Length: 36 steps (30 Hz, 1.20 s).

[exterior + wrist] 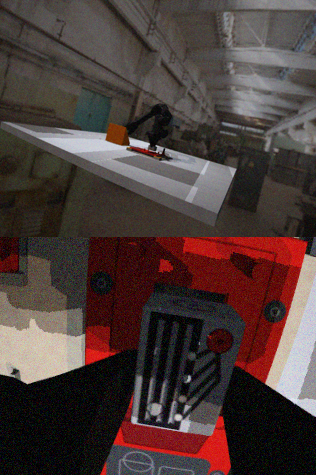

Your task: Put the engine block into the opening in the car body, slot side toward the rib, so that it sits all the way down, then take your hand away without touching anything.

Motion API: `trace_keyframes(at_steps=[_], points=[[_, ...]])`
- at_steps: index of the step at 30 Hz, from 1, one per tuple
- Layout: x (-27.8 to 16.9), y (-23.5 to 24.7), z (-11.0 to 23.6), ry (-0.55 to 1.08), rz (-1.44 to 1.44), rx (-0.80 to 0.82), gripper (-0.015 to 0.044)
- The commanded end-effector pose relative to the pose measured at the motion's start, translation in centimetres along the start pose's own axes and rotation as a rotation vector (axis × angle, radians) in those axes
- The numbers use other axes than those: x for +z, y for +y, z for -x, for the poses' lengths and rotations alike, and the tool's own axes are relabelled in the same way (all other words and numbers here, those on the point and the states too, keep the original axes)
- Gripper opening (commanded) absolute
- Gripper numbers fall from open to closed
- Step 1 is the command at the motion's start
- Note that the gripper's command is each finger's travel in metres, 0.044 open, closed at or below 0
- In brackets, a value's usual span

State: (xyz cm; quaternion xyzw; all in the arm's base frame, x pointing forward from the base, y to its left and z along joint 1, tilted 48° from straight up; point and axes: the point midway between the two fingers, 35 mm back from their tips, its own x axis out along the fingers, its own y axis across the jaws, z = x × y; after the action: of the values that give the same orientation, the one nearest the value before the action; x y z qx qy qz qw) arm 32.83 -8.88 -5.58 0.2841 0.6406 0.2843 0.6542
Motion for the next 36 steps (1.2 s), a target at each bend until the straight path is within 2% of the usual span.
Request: trace_keyframes(at_steps=[1, 36], points=[[-0.08, -0.03, -0.19, 0.002, -0.004, 0.000, 0.0160], [-0.08, -0.02, -0.91, 0.002, -0.002, 0.000, 0.0160]])
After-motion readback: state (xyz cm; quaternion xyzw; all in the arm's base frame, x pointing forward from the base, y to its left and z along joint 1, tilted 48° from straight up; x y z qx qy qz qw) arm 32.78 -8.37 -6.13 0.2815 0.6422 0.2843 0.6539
